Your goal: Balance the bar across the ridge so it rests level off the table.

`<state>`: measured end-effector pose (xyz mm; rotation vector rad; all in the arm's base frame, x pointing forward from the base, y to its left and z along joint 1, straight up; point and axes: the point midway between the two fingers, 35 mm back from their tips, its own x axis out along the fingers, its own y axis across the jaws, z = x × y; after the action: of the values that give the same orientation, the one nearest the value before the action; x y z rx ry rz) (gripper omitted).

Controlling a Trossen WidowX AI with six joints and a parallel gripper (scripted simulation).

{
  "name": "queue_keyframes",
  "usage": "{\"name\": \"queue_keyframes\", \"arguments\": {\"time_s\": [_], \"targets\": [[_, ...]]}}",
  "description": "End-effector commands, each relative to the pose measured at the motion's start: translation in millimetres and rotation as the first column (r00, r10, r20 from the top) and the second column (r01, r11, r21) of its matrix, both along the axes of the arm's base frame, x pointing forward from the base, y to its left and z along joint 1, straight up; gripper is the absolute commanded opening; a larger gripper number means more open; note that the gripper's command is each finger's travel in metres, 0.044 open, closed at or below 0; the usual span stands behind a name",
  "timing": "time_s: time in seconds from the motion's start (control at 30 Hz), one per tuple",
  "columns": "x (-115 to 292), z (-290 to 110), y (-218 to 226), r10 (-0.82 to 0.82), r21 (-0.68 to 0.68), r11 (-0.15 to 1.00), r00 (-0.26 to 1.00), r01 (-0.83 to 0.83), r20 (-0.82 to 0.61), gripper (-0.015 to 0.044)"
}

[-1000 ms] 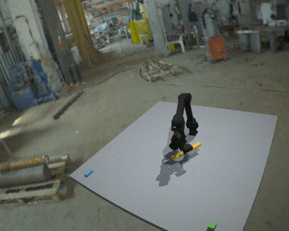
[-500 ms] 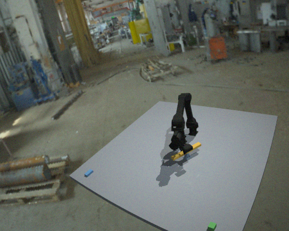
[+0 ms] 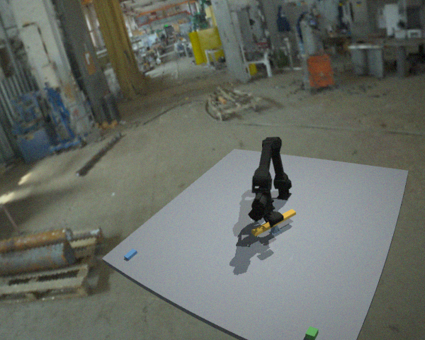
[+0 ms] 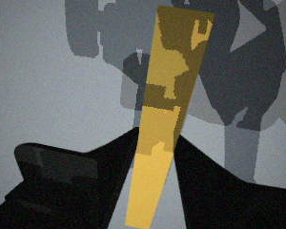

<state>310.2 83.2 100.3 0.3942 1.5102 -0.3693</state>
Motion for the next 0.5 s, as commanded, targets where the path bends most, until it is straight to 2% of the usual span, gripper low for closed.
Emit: {"name": "queue_keyframes", "arguments": {"time_s": [0.0, 0.17, 0.47], "targets": [[0.0, 0.0, 0.0, 0.000, 0.000, 1.000, 1.000, 0.000, 0.000, 0.0026], [0.0, 0.0, 0.0, 0.000, 0.000, 1.000, 1.000, 0.000, 0.000, 0.0158], [0.0, 0.0, 0.0, 0.000, 0.000, 1.000, 1.000, 0.000, 0.000, 0.0167]]}}
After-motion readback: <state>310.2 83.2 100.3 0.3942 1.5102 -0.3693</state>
